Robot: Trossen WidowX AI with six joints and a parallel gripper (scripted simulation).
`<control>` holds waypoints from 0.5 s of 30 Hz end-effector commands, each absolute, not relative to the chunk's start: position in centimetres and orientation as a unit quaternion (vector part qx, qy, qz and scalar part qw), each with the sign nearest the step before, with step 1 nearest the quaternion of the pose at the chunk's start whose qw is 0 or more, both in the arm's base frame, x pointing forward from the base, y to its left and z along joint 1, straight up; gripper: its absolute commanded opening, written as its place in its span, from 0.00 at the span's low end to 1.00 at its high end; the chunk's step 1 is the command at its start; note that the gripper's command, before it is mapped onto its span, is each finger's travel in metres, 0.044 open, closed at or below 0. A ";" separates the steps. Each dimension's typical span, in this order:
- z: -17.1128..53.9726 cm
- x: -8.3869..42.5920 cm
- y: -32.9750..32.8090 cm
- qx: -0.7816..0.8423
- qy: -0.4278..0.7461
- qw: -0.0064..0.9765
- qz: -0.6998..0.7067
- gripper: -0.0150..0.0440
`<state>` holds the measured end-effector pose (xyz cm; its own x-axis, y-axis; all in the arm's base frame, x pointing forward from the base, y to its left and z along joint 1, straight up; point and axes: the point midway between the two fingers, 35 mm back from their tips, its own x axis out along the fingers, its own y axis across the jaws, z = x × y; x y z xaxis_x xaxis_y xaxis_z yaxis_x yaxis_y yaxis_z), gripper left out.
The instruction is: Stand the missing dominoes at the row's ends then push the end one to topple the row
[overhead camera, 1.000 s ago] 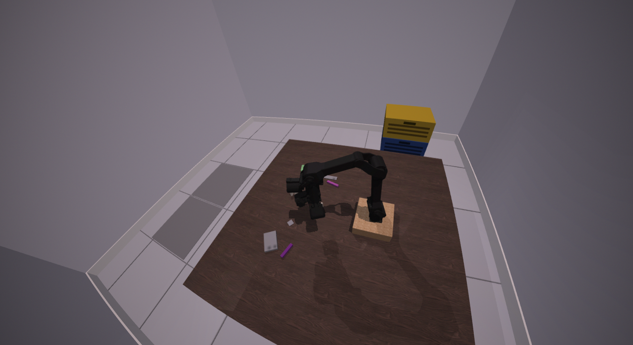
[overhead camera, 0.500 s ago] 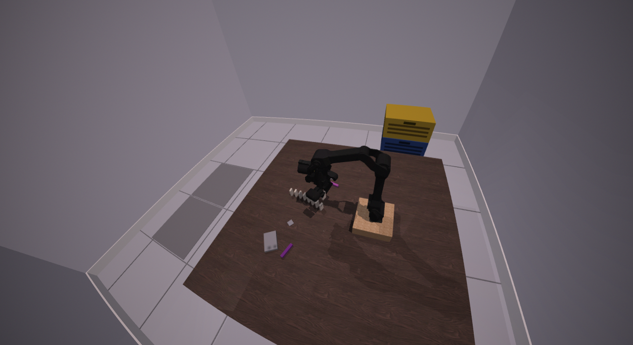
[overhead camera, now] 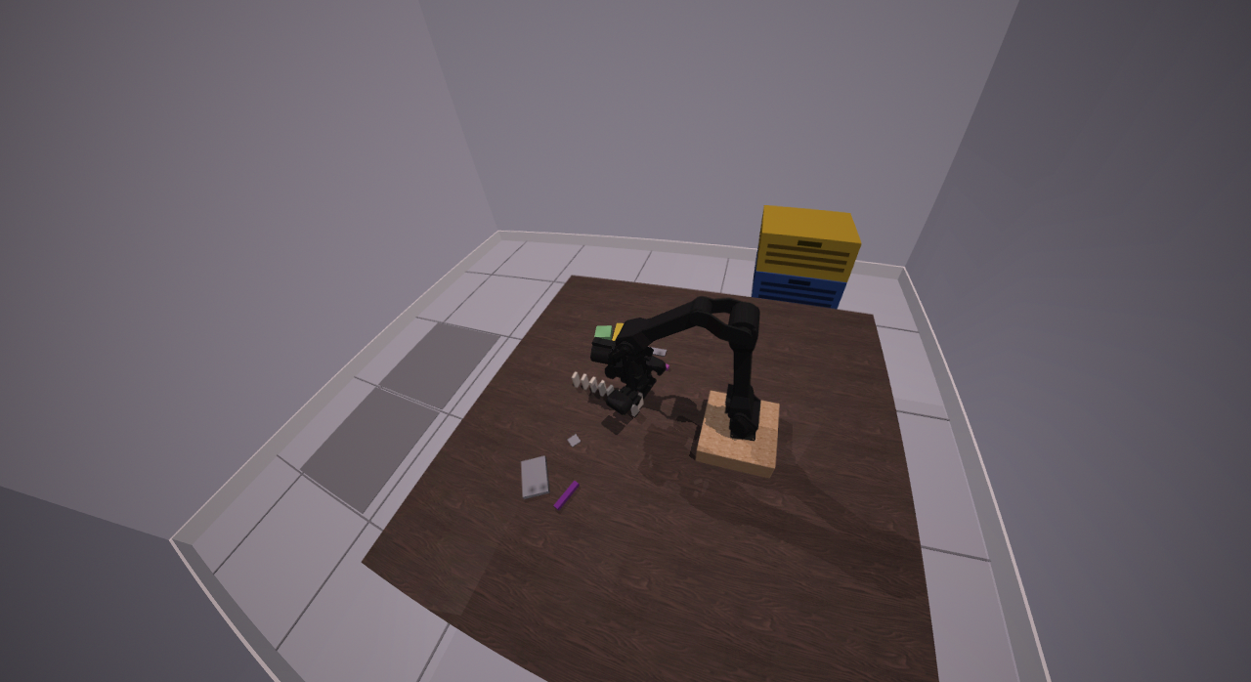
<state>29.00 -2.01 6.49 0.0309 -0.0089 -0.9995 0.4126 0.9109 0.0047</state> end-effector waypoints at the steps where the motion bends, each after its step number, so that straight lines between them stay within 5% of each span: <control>1: 4.5 28.8 -2.0 0.150 0.682 0.700 -0.151 0.44; 15: 0.8 28.1 -2.0 0.150 0.682 0.699 -0.151 0.44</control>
<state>28.17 -1.99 0.92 0.0236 -0.0085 -0.9997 0.4137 0.9104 0.0021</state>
